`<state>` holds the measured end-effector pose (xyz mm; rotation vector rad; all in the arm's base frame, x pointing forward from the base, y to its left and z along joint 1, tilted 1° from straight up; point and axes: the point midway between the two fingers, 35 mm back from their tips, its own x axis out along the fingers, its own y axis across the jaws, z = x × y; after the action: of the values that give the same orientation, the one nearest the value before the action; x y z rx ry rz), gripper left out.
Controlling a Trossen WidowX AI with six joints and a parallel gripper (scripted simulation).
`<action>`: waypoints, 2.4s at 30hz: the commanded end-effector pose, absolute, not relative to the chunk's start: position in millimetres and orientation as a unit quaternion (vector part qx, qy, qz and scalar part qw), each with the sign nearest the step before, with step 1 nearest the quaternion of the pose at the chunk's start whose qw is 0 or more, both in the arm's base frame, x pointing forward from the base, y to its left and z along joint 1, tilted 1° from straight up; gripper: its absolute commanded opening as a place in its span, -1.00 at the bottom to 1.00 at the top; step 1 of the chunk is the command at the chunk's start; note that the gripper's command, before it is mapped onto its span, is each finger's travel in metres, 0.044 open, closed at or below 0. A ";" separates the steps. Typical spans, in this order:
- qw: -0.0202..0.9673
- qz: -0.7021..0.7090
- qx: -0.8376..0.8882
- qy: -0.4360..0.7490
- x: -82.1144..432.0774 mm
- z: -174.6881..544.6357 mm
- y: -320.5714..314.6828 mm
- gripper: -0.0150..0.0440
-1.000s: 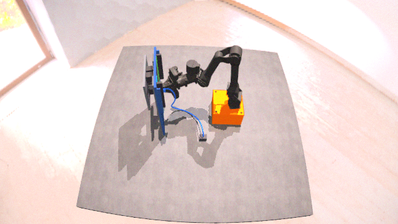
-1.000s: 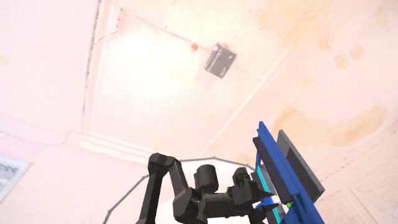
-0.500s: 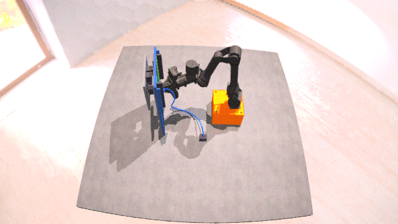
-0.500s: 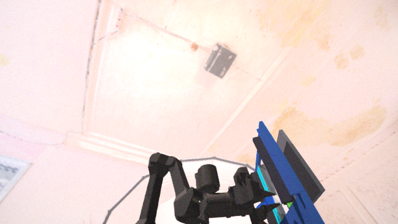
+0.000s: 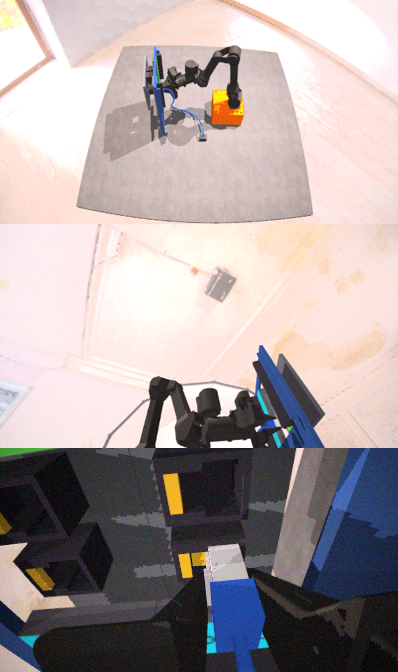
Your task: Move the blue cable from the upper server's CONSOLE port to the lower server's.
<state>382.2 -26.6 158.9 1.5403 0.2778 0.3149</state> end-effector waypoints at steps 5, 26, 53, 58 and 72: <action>0.697 0.140 0.692 0.122 384.7 159.9 -27.5 -0.49; 0.697 0.140 0.692 0.122 388.8 160.1 -27.4 -0.49; 0.698 0.142 0.691 0.125 380.6 165.0 -26.9 1.00; 0.698 0.141 0.691 0.125 377.7 166.5 -28.5 1.00; 0.698 0.141 0.691 0.125 369.3 170.7 -32.2 1.00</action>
<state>372.0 -32.3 171.3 1.5388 0.2711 0.3137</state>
